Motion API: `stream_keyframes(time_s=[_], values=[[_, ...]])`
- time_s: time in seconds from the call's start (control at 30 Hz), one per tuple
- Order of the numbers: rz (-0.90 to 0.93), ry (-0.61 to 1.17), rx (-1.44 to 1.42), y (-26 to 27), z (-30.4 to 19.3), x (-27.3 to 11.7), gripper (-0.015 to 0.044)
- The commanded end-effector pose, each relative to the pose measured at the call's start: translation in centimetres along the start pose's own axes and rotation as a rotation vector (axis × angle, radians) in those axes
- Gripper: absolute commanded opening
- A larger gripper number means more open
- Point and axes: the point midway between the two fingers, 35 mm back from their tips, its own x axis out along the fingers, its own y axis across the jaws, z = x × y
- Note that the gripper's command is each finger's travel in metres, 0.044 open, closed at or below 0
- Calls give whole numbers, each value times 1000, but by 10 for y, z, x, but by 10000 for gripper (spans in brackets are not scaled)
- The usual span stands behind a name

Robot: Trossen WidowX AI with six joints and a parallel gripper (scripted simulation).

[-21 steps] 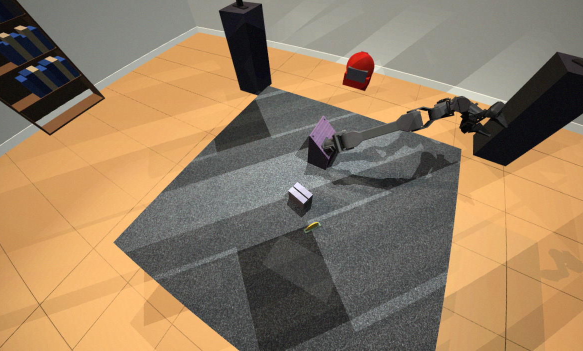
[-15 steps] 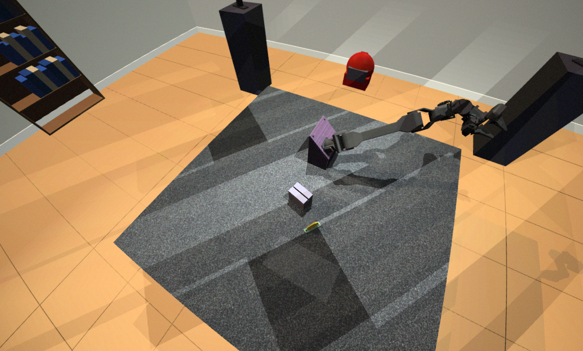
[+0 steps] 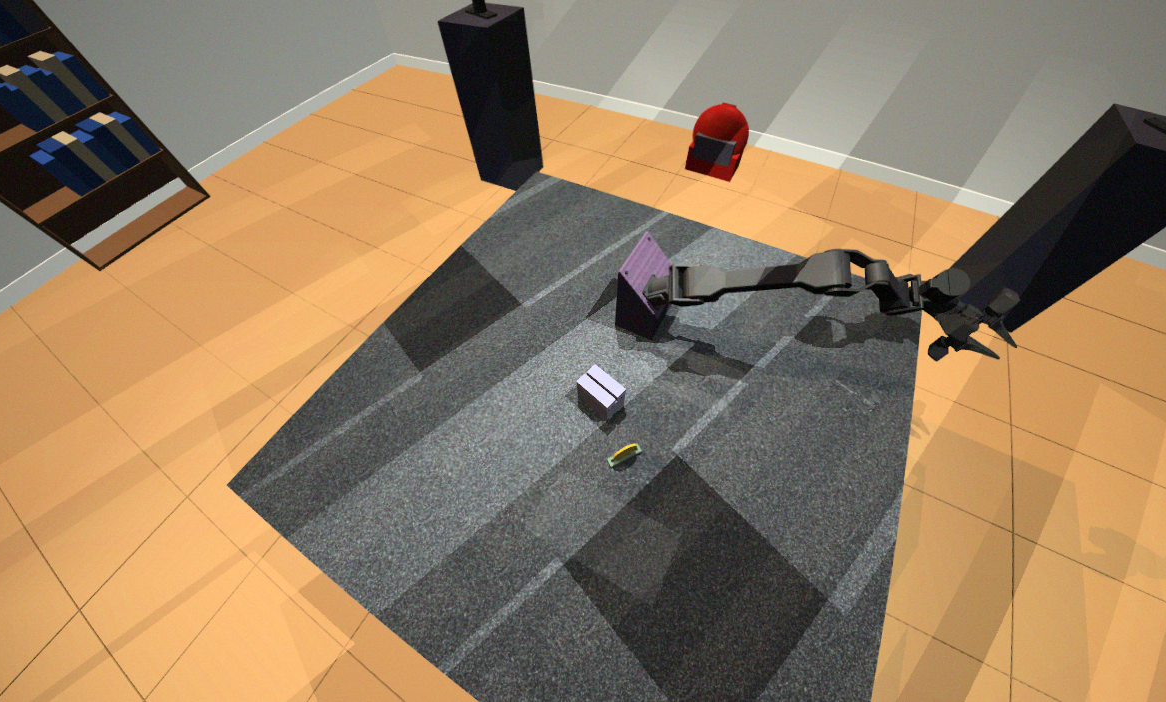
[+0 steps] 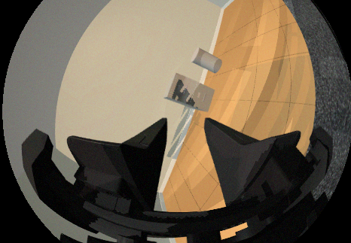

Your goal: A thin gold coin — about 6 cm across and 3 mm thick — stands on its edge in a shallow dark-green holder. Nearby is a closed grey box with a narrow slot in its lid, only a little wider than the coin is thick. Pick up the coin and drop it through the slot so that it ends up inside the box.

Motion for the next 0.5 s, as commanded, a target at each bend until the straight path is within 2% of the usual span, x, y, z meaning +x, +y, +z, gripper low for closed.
stream_keyframes(time_s=[0.0,0.23,0.47], values=[[-14,10,-174,-34,21,28,161],[-80,32,-466,-97,76,74,161],[-200,64,-727,-160,151,104,161]])
